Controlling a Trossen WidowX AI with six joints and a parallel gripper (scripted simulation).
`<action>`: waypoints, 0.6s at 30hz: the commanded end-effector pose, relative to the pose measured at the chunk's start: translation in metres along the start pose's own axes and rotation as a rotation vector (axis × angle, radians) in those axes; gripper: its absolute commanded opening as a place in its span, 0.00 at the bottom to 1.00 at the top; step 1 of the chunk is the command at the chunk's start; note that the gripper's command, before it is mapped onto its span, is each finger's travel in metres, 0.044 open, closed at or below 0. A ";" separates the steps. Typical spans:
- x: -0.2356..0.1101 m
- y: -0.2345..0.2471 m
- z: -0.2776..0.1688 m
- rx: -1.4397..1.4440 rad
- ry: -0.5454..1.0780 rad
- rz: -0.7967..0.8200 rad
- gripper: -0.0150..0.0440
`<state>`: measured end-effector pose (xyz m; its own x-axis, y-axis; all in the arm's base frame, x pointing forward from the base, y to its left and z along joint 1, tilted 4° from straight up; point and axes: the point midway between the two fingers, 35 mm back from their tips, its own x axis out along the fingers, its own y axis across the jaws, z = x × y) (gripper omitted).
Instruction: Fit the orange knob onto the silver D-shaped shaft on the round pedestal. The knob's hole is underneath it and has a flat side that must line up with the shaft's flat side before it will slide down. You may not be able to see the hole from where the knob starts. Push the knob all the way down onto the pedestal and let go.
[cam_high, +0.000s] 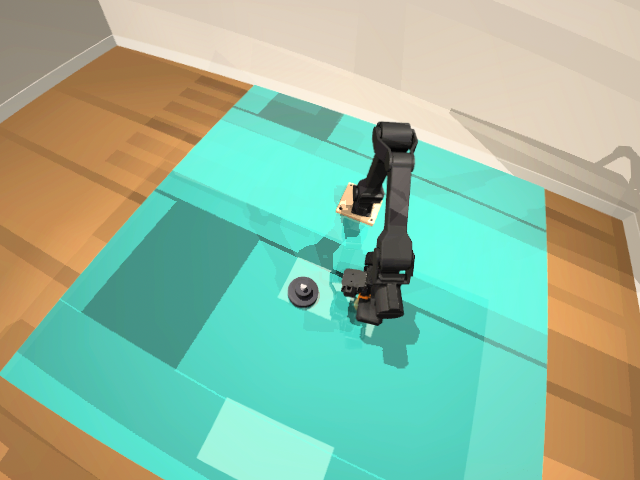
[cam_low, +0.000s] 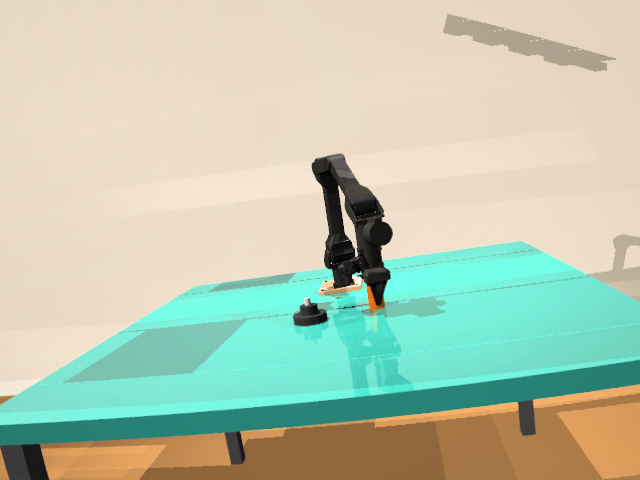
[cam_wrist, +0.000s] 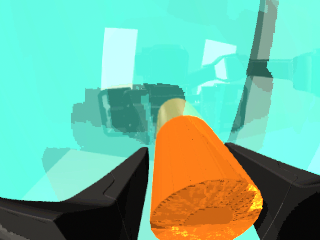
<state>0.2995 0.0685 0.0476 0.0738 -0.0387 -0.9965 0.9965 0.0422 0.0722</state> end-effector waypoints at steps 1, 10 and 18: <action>0.000 0.000 0.000 0.000 0.000 -0.001 0.66; -0.081 0.000 0.000 -0.005 0.004 -0.001 1.00; -0.076 0.000 0.001 -0.005 0.004 -0.001 1.00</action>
<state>0.2946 0.0706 0.1273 0.0803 -0.0363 -0.9961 0.9955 0.0528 0.0783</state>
